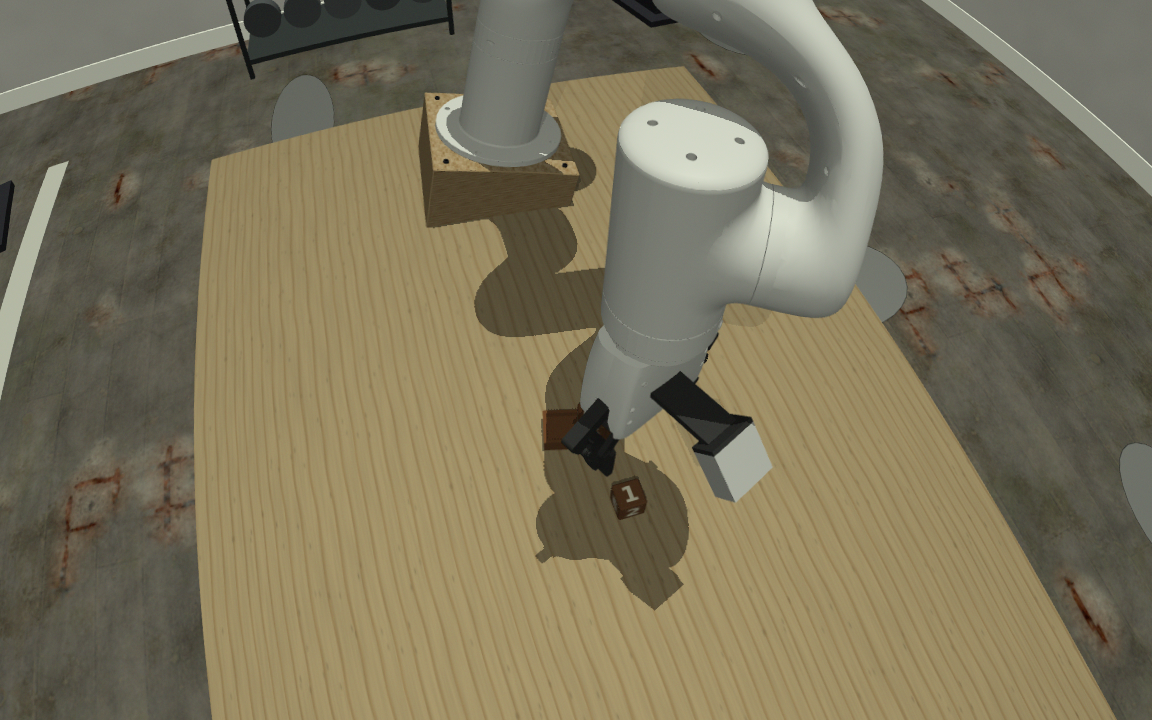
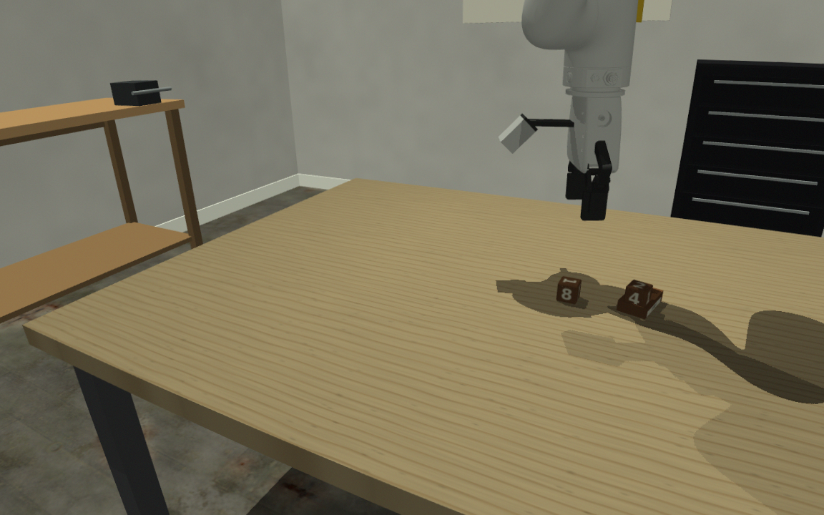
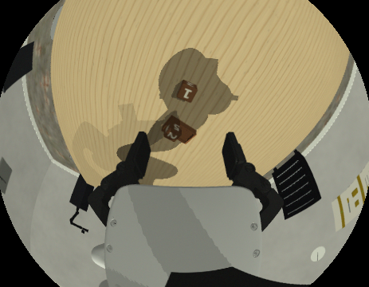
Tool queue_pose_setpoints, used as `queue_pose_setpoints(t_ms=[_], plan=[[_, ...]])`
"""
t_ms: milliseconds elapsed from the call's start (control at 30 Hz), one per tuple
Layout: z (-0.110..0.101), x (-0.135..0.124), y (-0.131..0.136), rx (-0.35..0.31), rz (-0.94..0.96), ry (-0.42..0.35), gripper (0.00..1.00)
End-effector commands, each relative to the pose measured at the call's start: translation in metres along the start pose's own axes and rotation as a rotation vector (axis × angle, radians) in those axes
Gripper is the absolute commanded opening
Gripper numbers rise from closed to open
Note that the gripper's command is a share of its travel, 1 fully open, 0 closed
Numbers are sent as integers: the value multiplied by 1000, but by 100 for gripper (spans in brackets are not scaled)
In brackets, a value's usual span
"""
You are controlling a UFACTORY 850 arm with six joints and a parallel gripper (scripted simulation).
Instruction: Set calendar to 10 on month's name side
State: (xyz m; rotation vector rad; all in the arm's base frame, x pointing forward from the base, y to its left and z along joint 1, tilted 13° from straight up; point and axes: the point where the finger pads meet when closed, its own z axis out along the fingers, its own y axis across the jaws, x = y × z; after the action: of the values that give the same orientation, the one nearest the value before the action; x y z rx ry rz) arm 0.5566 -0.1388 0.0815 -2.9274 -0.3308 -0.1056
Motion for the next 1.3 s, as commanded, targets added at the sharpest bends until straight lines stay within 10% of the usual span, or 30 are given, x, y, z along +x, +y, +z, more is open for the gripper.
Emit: queue_pose_setpoints(t_ms=[0, 1267], plan=[[0, 1, 0, 8, -88, 17, 100], [13, 4, 1, -2, -1246, 21, 100]])
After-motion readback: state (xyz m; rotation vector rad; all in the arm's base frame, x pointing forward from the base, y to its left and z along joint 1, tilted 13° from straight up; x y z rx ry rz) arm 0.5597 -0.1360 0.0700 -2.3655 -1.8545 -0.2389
